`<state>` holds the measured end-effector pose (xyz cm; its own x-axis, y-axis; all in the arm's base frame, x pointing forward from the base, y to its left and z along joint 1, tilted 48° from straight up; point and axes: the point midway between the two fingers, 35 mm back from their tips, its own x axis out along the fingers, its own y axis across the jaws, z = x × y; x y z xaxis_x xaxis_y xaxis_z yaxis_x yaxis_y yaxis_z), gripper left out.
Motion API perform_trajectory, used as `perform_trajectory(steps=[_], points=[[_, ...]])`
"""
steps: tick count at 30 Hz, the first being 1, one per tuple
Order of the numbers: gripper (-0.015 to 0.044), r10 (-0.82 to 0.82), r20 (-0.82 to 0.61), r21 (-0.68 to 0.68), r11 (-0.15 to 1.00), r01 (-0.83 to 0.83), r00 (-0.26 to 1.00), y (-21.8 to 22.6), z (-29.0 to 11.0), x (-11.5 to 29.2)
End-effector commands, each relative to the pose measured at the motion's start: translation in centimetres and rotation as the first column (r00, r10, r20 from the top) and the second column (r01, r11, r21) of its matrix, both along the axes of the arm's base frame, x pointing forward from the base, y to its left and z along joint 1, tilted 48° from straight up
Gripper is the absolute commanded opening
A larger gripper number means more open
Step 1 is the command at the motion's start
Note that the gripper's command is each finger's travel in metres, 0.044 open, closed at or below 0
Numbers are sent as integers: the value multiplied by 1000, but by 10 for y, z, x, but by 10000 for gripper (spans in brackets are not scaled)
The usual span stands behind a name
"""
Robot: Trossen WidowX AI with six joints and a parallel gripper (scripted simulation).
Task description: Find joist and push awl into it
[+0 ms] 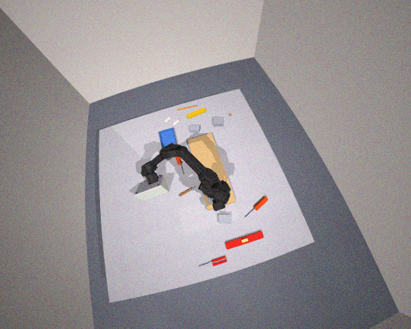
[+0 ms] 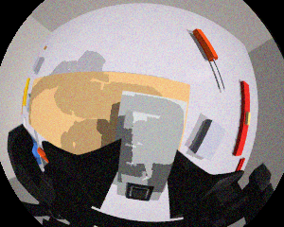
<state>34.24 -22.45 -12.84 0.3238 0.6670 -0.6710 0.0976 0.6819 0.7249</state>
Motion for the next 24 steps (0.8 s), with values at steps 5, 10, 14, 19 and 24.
perform_trajectory(steps=[5,10,14,19,24], points=[[0,-5,6,1,1000,5,1000,8,-5,1],[0,-5,6,1,1000,5,1000,10,-8,2],[0,-5,6,2,1000,5,1000,15,-12,2],[0,-5,6,2,1000,5,1000,21,-18,2],[0,-5,7,2,1000,5,1000,25,-20,2]])
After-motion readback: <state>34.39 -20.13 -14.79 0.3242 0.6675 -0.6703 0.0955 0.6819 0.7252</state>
